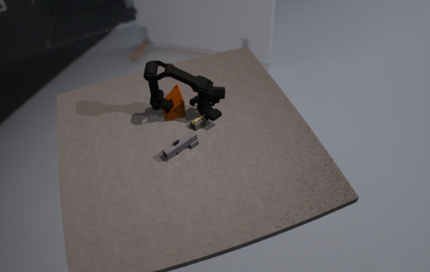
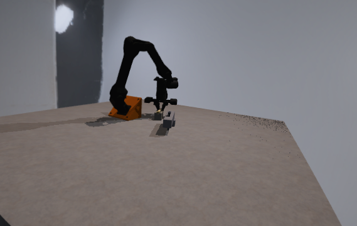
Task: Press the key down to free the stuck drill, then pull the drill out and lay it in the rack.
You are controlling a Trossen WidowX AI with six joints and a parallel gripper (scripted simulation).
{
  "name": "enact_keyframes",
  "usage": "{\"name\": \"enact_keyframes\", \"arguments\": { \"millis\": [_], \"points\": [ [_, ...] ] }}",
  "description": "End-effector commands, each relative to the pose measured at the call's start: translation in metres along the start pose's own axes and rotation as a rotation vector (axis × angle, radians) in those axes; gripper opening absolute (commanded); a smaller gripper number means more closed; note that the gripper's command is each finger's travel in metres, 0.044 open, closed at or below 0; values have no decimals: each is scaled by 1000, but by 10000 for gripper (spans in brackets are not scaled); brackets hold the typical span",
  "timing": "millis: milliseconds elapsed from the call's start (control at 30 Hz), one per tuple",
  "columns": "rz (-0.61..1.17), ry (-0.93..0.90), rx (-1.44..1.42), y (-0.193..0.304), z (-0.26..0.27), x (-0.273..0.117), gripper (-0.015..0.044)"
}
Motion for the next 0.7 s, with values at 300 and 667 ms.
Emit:
{"name": "enact_keyframes", "arguments": {
  "millis": [300,667],
  "points": [
    [2,-3,-1,0,0,1,341],
    [18,-9,-1,0,1,-29,440]
  ]
}}
Point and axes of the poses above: the point midway between the two fingers, 35 mm back from their tips, its own x axis out along the fingers, its own z axis across the jaws, y = z × x, the point moved 5 cm from there along -x, back along the fingers, and after that the axes turned 1 degree about -x, right-handed, at the moved point
